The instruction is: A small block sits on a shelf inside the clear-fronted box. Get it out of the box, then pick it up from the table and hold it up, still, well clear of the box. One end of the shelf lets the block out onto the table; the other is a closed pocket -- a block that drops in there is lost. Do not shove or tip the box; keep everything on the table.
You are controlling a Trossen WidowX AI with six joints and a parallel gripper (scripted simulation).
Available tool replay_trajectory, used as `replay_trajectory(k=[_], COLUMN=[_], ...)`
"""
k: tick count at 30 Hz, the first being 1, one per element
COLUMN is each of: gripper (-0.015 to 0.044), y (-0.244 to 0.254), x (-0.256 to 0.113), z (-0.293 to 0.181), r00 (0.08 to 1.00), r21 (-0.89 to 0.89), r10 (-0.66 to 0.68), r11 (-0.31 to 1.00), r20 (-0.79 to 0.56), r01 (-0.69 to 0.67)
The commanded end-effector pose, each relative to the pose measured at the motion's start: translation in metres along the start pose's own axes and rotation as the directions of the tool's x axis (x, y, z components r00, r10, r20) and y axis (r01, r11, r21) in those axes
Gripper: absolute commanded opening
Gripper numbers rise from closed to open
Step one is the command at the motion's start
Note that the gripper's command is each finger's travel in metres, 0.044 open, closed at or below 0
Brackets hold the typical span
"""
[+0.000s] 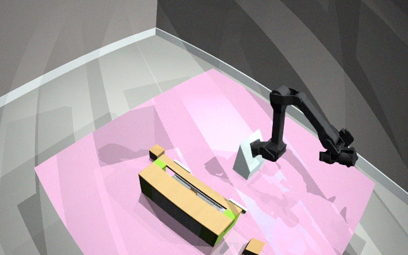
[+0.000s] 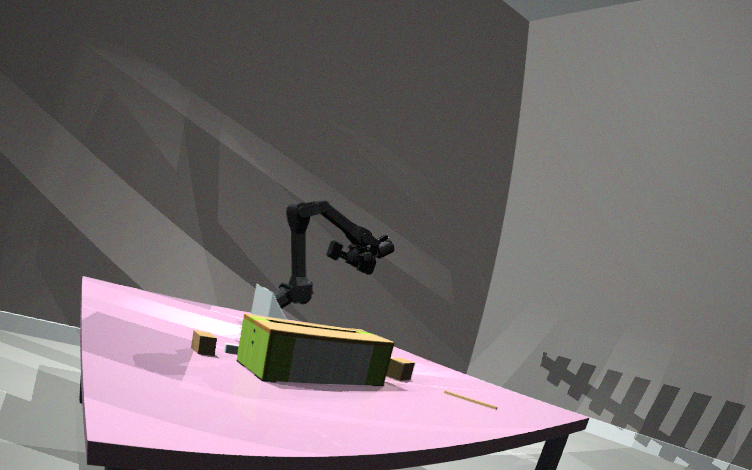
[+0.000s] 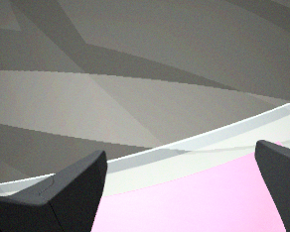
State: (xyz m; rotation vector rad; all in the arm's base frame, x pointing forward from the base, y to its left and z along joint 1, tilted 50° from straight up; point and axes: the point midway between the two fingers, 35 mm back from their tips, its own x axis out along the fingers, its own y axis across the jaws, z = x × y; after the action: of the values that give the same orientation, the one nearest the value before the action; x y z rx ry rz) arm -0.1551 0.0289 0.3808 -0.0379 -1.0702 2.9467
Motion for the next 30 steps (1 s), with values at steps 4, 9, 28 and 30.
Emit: replay_trajectory(k=[4, 9, 28, 30], gripper=[0.04, 0.04, 0.04, 0.04], y=[-0.015, -0.064, -0.128, -0.119], x=[-0.001, -0.018, -0.236, -0.268], z=[-0.013, -0.061, -0.207, -0.214], r00=[0.997, 0.938, 0.263, 0.172], r21=[0.011, 0.028, -0.107, -0.133], r10=[-0.054, -0.227, -0.461, -0.441], r11=[0.998, 0.97, 0.634, 0.58], r20=[-0.057, -0.261, -0.847, -0.881], r01=[0.055, 0.242, 0.766, 0.804])
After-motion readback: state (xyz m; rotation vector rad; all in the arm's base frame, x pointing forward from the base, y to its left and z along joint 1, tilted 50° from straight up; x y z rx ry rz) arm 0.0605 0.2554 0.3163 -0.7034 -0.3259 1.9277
